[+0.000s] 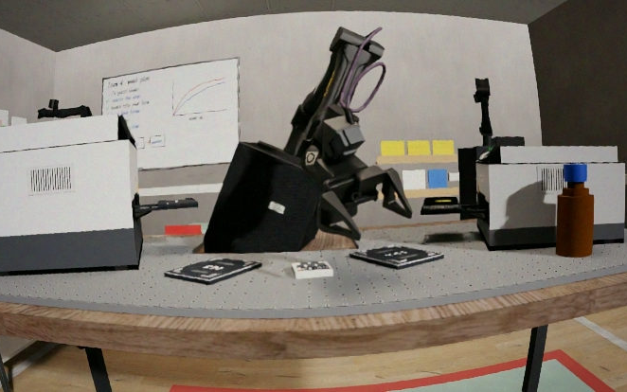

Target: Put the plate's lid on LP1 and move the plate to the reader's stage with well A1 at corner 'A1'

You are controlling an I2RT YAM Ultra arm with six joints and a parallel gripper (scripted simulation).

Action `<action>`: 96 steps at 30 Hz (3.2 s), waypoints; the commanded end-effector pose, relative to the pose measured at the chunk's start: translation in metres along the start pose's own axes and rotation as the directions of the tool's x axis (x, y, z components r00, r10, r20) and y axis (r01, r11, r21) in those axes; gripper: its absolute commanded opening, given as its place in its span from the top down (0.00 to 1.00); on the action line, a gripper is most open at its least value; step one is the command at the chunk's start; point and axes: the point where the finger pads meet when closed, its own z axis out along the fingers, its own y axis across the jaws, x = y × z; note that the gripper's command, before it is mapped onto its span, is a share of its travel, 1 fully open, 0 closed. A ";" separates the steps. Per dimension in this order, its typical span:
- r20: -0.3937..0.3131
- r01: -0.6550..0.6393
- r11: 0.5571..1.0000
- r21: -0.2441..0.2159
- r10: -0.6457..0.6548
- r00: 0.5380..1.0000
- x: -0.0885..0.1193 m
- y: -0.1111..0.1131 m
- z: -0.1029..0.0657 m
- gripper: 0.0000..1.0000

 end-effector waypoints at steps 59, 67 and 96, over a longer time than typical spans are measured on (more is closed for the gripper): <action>-0.241 -0.340 0.925 0.169 0.373 0.896 -0.007 0.131 0.021 0.00; -0.282 -0.380 0.895 0.232 0.436 0.854 -0.001 0.158 0.013 0.00; -0.362 -0.409 0.793 0.452 0.582 0.728 0.037 0.231 -0.053 0.00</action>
